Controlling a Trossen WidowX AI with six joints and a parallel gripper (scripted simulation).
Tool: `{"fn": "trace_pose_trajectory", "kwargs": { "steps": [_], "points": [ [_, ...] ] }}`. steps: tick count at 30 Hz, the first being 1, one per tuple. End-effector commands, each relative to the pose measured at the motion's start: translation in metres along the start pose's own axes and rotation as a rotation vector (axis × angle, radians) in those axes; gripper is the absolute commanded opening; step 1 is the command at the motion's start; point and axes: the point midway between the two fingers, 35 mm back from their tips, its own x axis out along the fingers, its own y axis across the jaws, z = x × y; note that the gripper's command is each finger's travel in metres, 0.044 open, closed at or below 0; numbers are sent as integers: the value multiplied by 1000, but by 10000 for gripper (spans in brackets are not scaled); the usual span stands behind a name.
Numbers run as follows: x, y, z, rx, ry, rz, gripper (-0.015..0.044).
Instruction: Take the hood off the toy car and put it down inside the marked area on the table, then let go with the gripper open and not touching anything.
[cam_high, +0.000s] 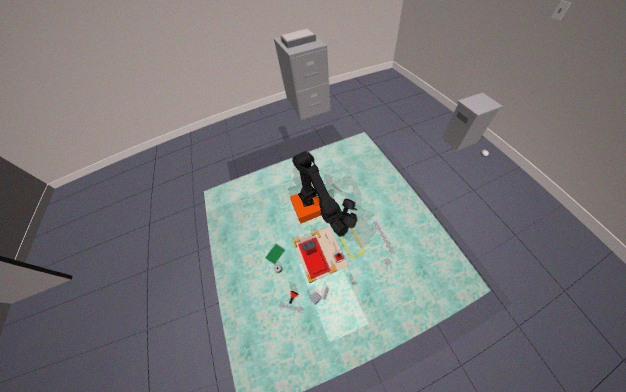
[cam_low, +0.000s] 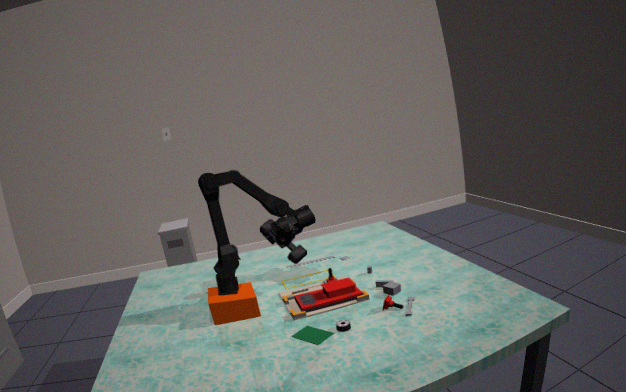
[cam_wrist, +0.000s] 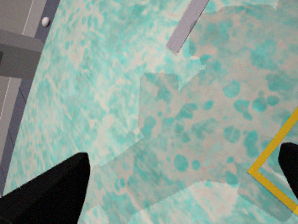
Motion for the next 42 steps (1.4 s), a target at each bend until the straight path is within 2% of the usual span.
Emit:
{"fn": "trace_pose_trajectory", "kwargs": {
  "steps": [1, 12, 24, 42],
  "points": [
    [-22, -38, 20, 78, 6, -157, 440],
    [-95, -127, 37, 280, 61, -504, 440],
    [-190, -202, 16, 507, 169, -818, 440],
    [-187, -208, 13, 511, 171, -822, 440]
  ]
}}
